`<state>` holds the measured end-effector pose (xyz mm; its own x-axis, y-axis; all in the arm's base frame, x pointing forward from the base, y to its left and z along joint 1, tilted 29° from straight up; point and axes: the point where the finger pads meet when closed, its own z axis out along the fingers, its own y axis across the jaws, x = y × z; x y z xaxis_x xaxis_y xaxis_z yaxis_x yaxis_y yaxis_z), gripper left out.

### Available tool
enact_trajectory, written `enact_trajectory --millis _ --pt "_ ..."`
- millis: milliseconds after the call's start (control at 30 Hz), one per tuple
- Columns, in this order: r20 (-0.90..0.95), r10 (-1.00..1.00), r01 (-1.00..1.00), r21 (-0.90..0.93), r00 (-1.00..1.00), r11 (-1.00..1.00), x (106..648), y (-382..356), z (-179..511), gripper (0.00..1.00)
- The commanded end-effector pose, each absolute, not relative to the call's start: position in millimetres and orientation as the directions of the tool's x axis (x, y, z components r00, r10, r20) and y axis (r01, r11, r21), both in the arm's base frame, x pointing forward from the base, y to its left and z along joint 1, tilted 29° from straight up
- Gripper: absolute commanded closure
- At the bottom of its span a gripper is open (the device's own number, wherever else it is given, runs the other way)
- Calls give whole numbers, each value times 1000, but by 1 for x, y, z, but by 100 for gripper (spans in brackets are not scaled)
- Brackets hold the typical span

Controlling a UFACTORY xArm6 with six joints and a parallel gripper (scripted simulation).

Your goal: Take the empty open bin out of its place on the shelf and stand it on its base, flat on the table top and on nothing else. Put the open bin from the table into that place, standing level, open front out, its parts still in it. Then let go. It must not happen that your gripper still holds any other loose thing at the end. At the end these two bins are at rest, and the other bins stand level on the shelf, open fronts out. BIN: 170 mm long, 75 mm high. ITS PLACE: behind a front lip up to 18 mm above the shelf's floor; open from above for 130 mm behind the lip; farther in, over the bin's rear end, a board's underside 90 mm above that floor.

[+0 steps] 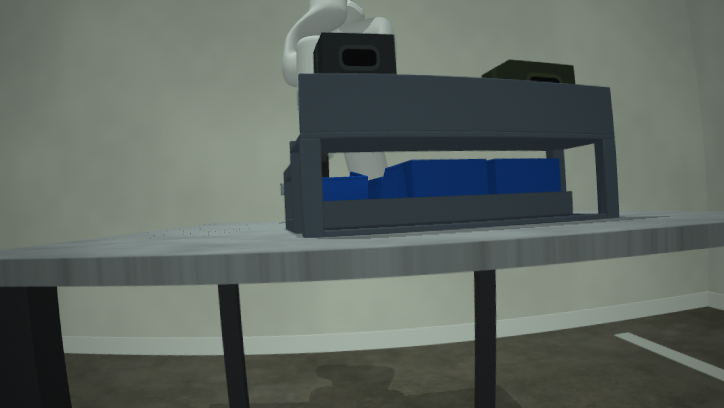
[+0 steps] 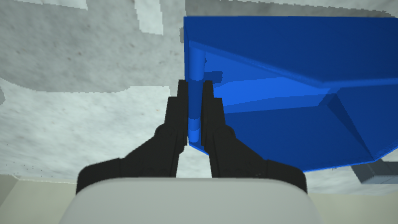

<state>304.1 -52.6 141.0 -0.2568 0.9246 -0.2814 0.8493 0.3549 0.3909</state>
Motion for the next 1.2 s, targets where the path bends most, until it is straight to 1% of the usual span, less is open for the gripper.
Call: enact_trajectory --millis 0,1167 --pt "-282 924 848 394 -256 355 301 -54 141 100" --pt "-282 924 848 394 -256 355 303 -56 134 100"
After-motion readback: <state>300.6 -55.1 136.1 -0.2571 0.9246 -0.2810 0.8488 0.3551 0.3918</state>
